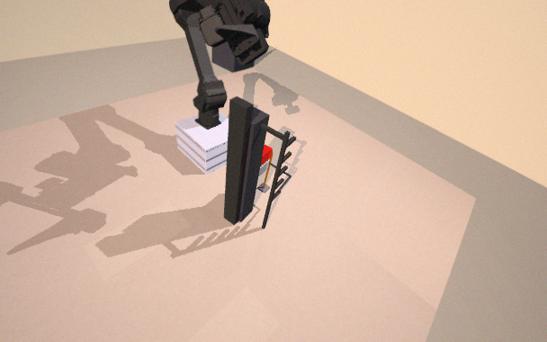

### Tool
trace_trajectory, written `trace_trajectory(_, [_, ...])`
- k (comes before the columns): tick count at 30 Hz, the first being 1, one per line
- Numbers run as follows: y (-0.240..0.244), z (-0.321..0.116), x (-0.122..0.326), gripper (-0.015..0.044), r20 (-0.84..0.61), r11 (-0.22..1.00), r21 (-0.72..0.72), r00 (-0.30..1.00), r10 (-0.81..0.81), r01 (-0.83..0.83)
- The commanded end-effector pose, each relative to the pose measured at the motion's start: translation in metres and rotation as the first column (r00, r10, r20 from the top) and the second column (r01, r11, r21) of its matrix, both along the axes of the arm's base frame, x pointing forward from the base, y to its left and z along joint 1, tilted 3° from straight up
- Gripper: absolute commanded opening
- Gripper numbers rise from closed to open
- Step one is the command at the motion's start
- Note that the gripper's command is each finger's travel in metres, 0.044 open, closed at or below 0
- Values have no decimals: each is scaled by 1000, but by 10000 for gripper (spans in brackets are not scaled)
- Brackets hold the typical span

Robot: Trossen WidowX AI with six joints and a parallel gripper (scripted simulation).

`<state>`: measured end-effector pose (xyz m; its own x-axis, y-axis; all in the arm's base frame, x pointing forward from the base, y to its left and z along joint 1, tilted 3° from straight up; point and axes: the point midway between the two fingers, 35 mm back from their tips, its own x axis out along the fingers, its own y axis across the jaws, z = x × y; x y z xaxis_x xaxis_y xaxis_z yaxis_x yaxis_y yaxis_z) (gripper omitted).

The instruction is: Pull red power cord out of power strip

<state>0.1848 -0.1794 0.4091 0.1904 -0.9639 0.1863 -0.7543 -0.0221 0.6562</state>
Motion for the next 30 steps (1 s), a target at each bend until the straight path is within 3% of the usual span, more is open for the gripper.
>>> trace_trajectory(1, [1, 0, 2, 374, -16, 1000, -3, 1000, 5, -5])
trace_trajectory(3, [5, 0, 15, 321, -148, 999, -26, 988, 38, -43])
trace_trajectory(6, [15, -9, 49, 242, -518, 986, -85, 852, 78, -143])
trace_trajectory(9, [26, -24, 80, 164, -817, 953, -127, 574, 56, -274])
trace_trajectory(13, [45, -53, 119, 160, -991, 864, -122, 115, -75, -489])
trace_trajectory(16, [62, -79, 142, 160, -949, 757, -60, -197, -244, -650])
trace_trajectory(21, [83, -110, 161, 160, -773, 602, 65, -422, -474, -796])
trace_trajectory(26, [107, -142, 172, 160, -520, 413, 239, -475, -710, -879])
trace_trajectory(30, [127, -168, 175, 160, -312, 242, 398, -378, -872, -885])
